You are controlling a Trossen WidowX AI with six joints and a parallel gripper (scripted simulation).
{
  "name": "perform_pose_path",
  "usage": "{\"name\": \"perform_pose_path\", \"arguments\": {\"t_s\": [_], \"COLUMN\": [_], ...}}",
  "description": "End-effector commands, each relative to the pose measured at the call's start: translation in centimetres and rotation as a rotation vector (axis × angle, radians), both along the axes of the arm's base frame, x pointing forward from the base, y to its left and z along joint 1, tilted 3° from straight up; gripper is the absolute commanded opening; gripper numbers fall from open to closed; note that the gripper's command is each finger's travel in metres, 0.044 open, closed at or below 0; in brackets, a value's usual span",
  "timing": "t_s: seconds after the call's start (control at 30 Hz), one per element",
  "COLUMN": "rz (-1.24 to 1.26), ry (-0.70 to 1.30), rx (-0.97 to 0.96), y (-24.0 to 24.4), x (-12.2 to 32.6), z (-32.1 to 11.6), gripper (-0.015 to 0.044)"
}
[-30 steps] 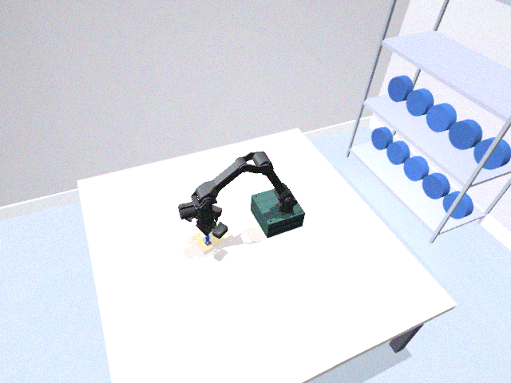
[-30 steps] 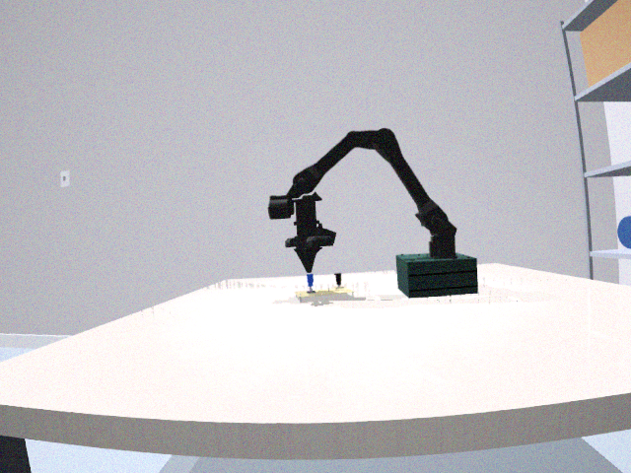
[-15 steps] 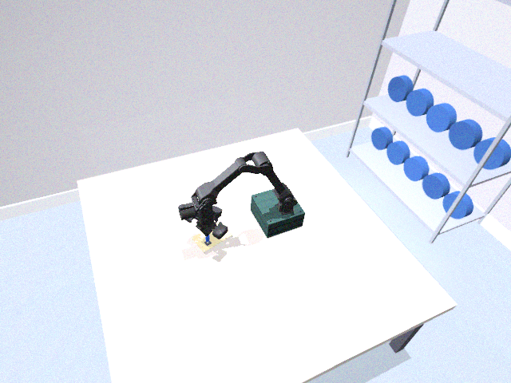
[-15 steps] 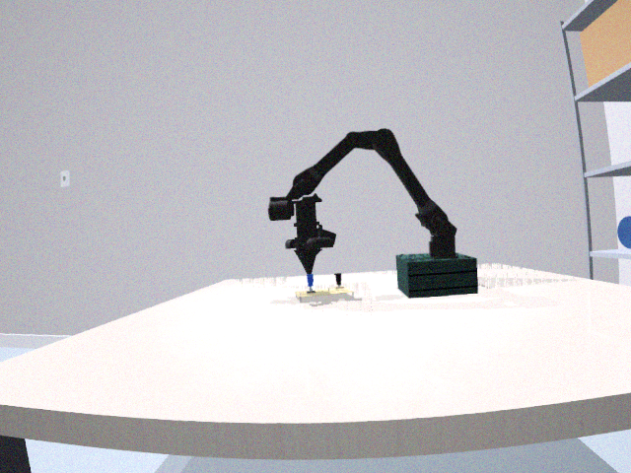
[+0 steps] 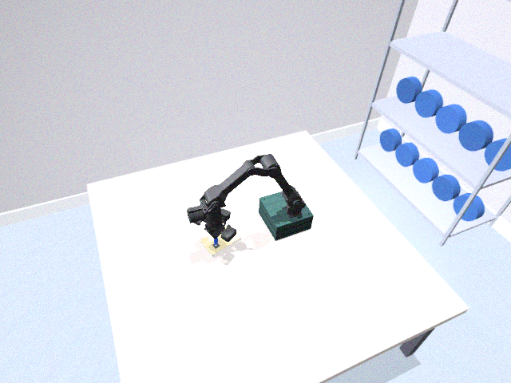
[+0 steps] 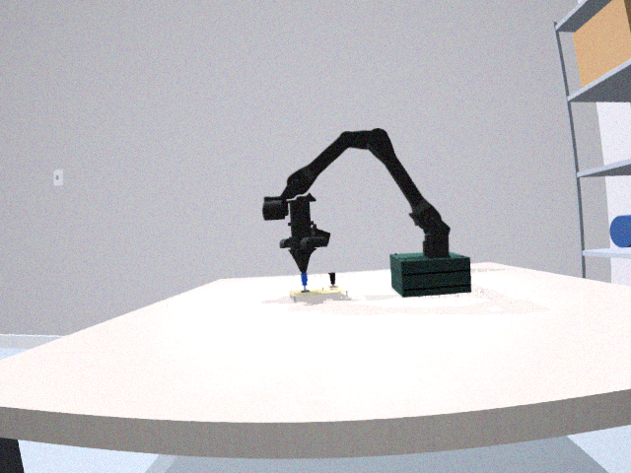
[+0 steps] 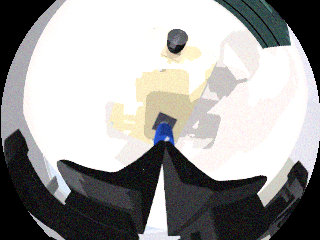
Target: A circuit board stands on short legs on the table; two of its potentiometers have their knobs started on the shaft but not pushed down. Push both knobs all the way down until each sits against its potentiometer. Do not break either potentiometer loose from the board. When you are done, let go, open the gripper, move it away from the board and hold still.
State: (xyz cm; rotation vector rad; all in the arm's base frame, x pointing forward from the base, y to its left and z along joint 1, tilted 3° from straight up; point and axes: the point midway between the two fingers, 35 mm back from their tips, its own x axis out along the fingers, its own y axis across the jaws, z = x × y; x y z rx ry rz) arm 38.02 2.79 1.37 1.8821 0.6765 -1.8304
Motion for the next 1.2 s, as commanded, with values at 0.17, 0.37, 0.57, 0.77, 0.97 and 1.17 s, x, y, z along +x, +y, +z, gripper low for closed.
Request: {"name": "perform_pose_path", "arguments": {"t_s": [0.17, 0.37, 0.57, 0.77, 0.97, 1.17], "rz": [-0.006, -0.006, -0.006, -0.006, -0.006, -0.006], "ry": [0.002, 0.002, 0.002, 0.002, 0.002, 0.002], "rx": [-0.003, -0.003, -0.003, -0.003, -0.003, -0.003], "y": [-0.04, -0.03, -0.03, -0.02, -0.02, -0.02], "x": [-0.02, -0.02, -0.02, -0.02, -0.02, -0.02], "z": [-0.18, -0.24, -0.25, -0.47, -0.47, -0.65], "gripper": [0.0000, 0.0000, 0.0000, 0.0000, 0.0000, 0.0000]}}
